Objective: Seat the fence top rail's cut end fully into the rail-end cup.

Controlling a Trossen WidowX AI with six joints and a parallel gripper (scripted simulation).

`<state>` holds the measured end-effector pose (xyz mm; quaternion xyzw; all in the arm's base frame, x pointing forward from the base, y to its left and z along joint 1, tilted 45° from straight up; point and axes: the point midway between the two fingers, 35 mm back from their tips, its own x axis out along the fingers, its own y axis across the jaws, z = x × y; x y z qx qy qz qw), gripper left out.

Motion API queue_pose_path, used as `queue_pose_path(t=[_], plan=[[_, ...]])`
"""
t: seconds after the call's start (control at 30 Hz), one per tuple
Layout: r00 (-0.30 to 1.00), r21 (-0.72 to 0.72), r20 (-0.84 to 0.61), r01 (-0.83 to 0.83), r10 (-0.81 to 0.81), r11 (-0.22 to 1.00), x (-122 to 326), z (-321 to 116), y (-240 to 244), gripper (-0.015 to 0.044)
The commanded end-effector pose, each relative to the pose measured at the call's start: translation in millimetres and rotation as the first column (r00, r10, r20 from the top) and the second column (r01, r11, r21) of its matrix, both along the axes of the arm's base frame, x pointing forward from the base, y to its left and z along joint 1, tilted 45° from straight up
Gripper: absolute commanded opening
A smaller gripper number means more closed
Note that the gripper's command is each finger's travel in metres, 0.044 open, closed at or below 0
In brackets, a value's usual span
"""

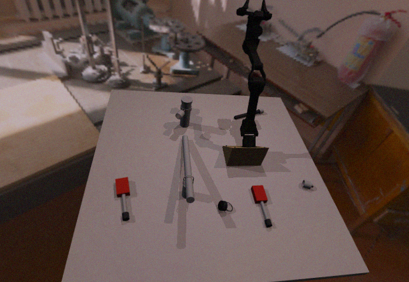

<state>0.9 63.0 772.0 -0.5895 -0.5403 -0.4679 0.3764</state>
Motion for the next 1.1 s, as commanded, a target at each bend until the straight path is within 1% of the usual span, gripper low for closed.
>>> queue_pose_path(t=[0.0, 0.03, 0.13, 0.27, 0.43, 0.63, 0.8, 0.97, 1.07], plan=[[1.000, 0.003, 0.001, -0.003, 0.003, 1.000, -0.4, 0.1, -1.0, 0.0426], [1.000, 0.011, 0.004, -0.012, 0.012, 1.000, -1.7, 0.3, -4.2, 0.0440], [0.997, 0.070, 0.023, -0.075, 0.073, 0.995, -9.3, 1.4, -26.5, 0.0440], [0.977, 0.199, 0.071, -0.213, 0.203, 0.956, -17.8, -0.1, -79.0, 0.0440], [0.928, 0.355, 0.137, -0.373, 0.347, 0.857, -11.2, -10.0, -145.9, 0.0440], [0.861, 0.503, 0.223, -0.503, 0.457, 0.703, 12.6, -29.5, -212.1, 0.0440], [0.793, 0.568, 0.282, -0.592, 0.541, 0.572, 41.9, -49.6, -243.5, 0.0440], [0.745, 0.668, 0.358, -0.625, 0.563, 0.404, 79.3, -77.5, -286.1, 0.0440], [0.718, 0.735, 0.406, -0.624, 0.565, 0.265, 114.6, -104.0, -312.5, 0.0440]])
